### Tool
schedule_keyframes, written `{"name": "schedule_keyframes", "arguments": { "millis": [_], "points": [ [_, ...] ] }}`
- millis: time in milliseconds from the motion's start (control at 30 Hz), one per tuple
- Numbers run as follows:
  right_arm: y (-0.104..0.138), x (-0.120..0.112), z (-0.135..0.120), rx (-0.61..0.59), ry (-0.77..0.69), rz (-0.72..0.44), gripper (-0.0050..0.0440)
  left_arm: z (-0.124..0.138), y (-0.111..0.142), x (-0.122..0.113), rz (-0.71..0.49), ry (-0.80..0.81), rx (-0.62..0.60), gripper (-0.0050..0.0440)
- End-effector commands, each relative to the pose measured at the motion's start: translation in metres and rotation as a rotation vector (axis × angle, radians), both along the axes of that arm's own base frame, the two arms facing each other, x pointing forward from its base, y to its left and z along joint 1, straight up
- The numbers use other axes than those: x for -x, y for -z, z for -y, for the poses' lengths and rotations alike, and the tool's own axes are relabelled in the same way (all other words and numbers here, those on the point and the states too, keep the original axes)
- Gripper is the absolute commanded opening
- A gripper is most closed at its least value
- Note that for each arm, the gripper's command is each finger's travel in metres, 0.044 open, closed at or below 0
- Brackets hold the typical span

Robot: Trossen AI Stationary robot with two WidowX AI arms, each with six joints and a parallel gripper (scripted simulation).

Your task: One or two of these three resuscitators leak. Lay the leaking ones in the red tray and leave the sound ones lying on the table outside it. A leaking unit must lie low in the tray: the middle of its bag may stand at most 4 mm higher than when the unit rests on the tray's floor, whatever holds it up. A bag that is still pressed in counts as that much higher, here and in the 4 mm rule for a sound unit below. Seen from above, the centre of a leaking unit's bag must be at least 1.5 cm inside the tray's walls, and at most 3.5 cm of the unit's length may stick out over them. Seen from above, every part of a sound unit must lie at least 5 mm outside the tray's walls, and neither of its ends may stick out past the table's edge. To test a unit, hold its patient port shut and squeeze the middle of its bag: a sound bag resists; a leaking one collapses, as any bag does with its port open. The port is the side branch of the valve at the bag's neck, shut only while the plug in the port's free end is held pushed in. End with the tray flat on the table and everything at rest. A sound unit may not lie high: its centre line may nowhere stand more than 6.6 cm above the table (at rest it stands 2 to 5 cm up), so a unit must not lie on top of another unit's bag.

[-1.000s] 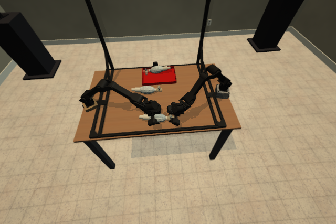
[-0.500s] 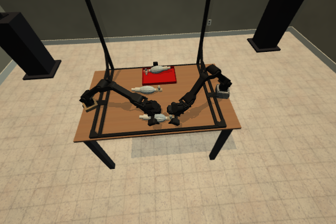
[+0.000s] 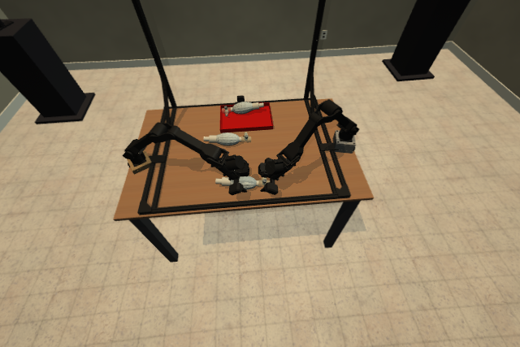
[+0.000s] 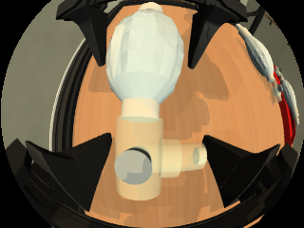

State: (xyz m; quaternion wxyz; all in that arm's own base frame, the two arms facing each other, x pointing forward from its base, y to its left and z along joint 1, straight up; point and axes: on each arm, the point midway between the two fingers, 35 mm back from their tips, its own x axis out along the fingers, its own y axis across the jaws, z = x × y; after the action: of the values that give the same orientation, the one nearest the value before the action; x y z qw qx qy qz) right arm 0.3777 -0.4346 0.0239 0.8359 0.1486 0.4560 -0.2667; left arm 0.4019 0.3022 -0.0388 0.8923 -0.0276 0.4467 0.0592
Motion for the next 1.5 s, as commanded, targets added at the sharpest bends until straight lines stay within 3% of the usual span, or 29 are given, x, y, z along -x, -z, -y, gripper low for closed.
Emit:
{"name": "schedule_keyframes", "arguments": {
  "millis": [0,433,467,600,1000,1300,1367,1467],
  "points": [
    [-0.001,0.001,0.001,0.002,0.001,0.000,0.0440,0.000,0.000,0.000,0.002,0.000,0.002,0.0440],
    [-0.001,0.001,0.001,0.002,0.001,0.000,0.0440,0.000,0.000,0.000,0.002,0.000,0.002,0.0440],
    [0.000,0.001,0.001,0.002,0.000,0.000,0.0440,0.000,-0.070,0.000,0.001,0.000,0.001,0.0440],
    [0.000,0.001,0.001,0.002,0.000,0.000,0.0440,0.000,-0.090,0.000,0.001,0.000,0.001,0.0440],
    [0.000,0.001,0.001,0.002,0.000,0.000,0.0440,0.000,-0.090,0.000,0.001,0.000,0.001,0.0440],
    [0.000,0.001,0.000,0.001,-0.001,0.000,0.0440,0.059,-0.197,0.065,0.139,-0.002,-0.128,0.0440],
    [0.000,0.001,0.000,0.001,-0.001,0.000,0.0440,0.075,-0.212,0.082,0.170,-0.002,-0.157,0.0440],
    [0.000,0.001,0.000,0.001,-0.001,0.000,0.0440,0.075,-0.212,0.082,0.170,-0.002,-0.157,0.0440]
  ]
}}
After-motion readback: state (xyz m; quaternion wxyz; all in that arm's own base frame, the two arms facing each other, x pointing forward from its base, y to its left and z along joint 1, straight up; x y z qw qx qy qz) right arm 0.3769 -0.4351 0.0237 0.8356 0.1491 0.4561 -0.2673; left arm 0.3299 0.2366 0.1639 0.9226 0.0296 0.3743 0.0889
